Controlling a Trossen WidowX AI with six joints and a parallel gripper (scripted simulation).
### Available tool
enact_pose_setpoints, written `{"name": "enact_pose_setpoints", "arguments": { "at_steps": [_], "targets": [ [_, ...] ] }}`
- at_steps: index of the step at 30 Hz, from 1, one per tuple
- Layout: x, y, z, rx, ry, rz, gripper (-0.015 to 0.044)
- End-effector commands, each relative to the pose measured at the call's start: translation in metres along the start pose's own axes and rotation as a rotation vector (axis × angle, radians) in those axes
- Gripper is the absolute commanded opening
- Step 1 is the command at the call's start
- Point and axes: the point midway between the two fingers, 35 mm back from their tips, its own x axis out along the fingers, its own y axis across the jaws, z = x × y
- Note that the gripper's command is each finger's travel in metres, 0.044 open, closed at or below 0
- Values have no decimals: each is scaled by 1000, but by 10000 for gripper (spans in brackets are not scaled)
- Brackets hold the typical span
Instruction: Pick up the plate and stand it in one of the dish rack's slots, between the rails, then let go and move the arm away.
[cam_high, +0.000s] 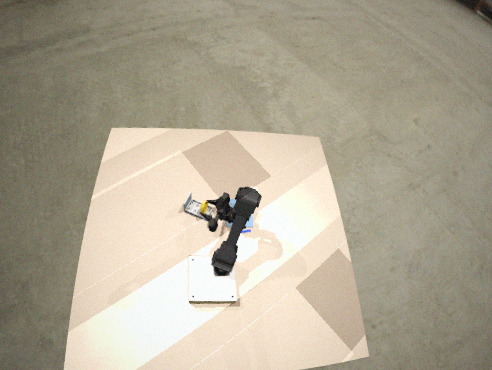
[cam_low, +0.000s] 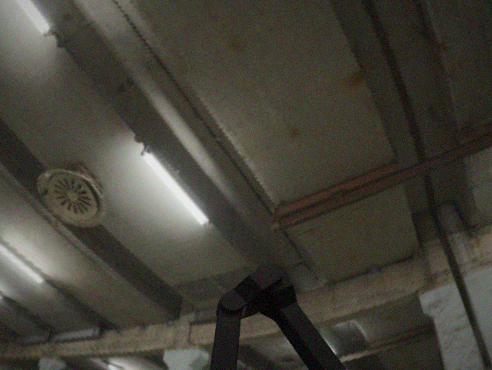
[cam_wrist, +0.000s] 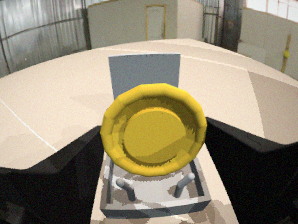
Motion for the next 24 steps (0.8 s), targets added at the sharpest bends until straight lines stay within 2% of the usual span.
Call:
{"name": "enact_pose_setpoints", "arguments": {
  "at_steps": [1,3,4,13,24],
  "targets": [
    [0,0,0,2,0,0,341],
    [0,0,0,2,0,0,394],
    [0,0,0,2,0,0,400],
    [0,-1,2,2,0,0,400],
    [-21,-12,113,31,-16,8,400]
  ]
}}
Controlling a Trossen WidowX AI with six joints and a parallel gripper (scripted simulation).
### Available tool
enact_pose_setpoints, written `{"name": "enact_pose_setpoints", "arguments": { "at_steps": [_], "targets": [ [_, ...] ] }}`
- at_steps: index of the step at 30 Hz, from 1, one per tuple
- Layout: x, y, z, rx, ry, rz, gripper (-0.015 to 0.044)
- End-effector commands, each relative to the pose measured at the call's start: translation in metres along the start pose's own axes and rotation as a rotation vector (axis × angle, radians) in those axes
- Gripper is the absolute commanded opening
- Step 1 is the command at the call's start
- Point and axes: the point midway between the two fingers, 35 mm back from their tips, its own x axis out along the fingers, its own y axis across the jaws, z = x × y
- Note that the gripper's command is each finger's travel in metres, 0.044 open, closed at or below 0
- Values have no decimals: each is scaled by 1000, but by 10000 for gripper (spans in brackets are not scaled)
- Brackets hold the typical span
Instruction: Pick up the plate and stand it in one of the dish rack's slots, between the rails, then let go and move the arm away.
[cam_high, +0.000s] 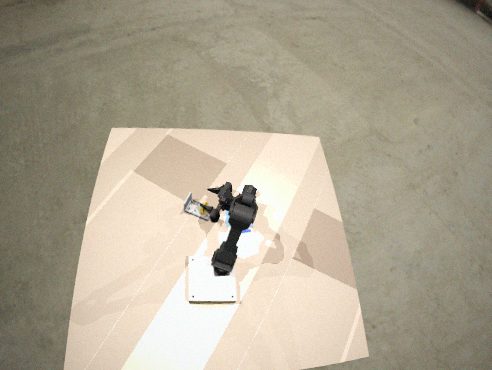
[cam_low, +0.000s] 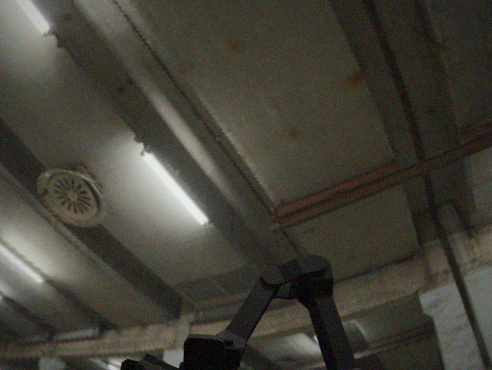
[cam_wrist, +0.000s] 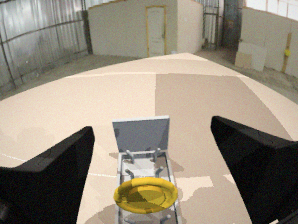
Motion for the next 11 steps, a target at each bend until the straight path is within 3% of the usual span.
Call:
{"name": "enact_pose_setpoints", "arguments": {
  "at_steps": [1,11],
  "targets": [
    [-7,0,38,14,-8,4,400],
    [-6,-4,36,98,80,-4,400]
  ]
}}
